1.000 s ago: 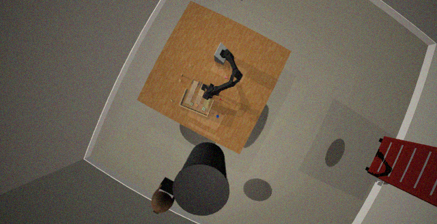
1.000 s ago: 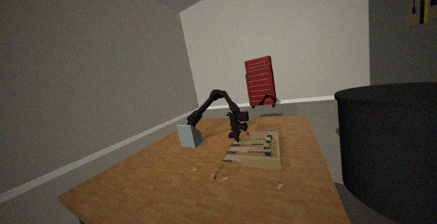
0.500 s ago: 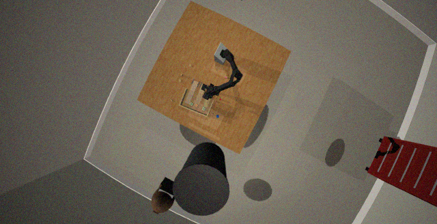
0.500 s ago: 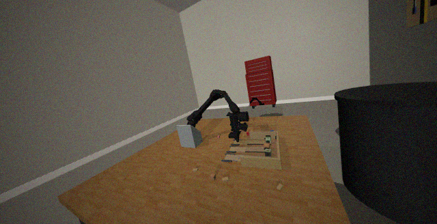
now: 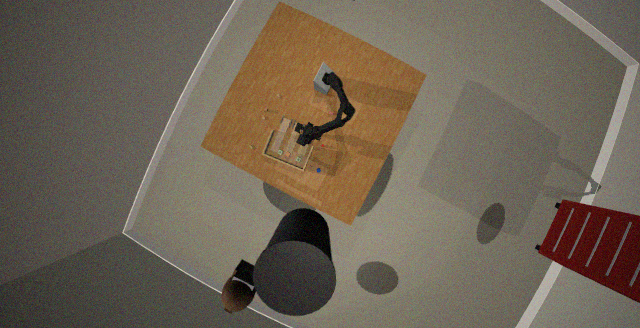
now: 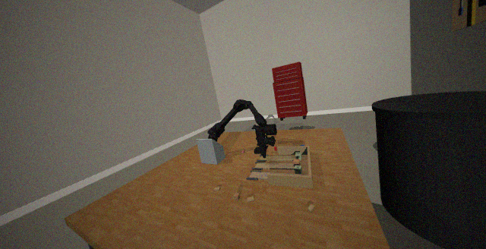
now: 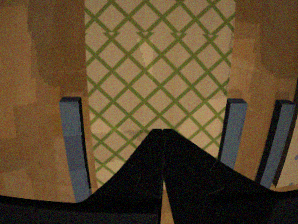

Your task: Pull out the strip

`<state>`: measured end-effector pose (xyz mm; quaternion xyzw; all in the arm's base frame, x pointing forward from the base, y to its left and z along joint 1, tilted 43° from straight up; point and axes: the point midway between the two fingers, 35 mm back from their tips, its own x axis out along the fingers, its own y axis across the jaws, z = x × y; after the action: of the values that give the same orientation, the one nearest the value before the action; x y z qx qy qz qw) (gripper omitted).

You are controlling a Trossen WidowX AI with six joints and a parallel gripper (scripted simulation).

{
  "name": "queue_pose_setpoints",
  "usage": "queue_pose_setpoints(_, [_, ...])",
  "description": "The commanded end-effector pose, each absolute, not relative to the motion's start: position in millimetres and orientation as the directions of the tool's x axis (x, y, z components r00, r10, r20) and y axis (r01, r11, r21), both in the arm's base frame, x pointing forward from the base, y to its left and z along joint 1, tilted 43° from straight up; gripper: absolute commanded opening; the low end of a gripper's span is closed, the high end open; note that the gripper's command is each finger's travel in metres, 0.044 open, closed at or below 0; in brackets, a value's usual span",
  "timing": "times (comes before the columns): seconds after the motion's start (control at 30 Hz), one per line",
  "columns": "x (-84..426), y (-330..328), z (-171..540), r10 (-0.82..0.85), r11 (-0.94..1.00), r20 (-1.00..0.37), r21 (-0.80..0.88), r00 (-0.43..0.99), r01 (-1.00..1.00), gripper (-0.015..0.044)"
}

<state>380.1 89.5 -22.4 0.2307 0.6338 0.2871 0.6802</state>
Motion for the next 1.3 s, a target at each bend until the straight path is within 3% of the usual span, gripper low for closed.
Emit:
queue_pose_setpoints(0.0, [379.6,91.9,-22.9,0.686,0.725,-0.727,0.681,0.029,-0.096,0.0000])
queue_pose_setpoints(1.27, [378.7,94.2,-25.7,0.687,0.725,-0.727,0.682,0.029,-0.096,0.0000])
